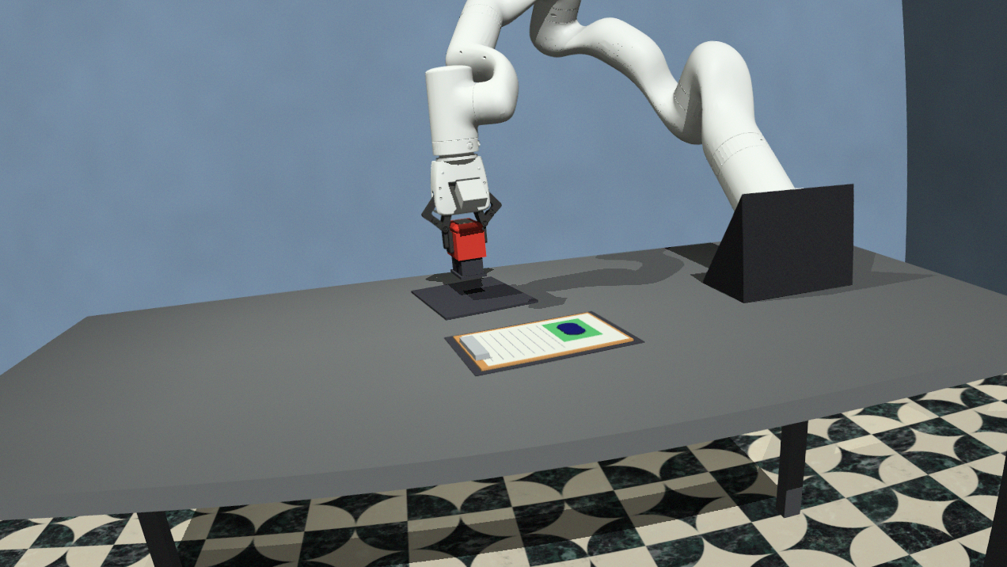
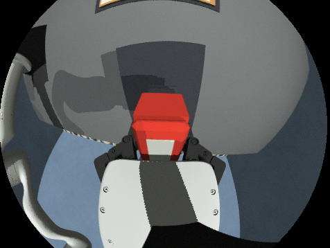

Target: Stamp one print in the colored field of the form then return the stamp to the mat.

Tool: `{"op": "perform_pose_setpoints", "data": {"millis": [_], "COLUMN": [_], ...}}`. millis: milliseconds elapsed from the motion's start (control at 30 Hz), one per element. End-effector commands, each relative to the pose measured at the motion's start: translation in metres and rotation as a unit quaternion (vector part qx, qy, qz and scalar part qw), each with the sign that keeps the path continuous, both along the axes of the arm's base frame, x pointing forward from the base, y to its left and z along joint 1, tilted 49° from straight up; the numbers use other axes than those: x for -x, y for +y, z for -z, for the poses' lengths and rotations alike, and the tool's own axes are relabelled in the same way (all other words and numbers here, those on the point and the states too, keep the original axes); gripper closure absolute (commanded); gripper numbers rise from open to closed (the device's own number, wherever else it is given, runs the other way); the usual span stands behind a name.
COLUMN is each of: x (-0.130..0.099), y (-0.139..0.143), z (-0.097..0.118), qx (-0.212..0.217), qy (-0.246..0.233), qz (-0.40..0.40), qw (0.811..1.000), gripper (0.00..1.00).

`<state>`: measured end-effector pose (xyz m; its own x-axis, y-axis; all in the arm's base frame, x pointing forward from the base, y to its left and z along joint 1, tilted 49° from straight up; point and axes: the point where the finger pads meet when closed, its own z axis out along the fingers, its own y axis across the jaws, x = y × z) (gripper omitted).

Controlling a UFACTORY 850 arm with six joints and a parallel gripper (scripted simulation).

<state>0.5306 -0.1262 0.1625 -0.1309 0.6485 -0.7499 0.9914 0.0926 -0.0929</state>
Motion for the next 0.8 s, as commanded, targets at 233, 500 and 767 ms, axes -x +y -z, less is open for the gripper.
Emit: {"op": "perform_pose_setpoints", "data": {"millis": [233,500,767], "x": [0.000,0.000,-0.001], "y": [-0.001,-0.011,-0.024], "z": [0.001,0.010,0.022], "qx": [0.000,0.000,0.000], "qy": [-0.001,-0.001,-0.001], "qz": [0.000,0.000,0.000], "qw": [1.000,1.000,1.000], "gripper": [0.65,0.65,0.65]}}
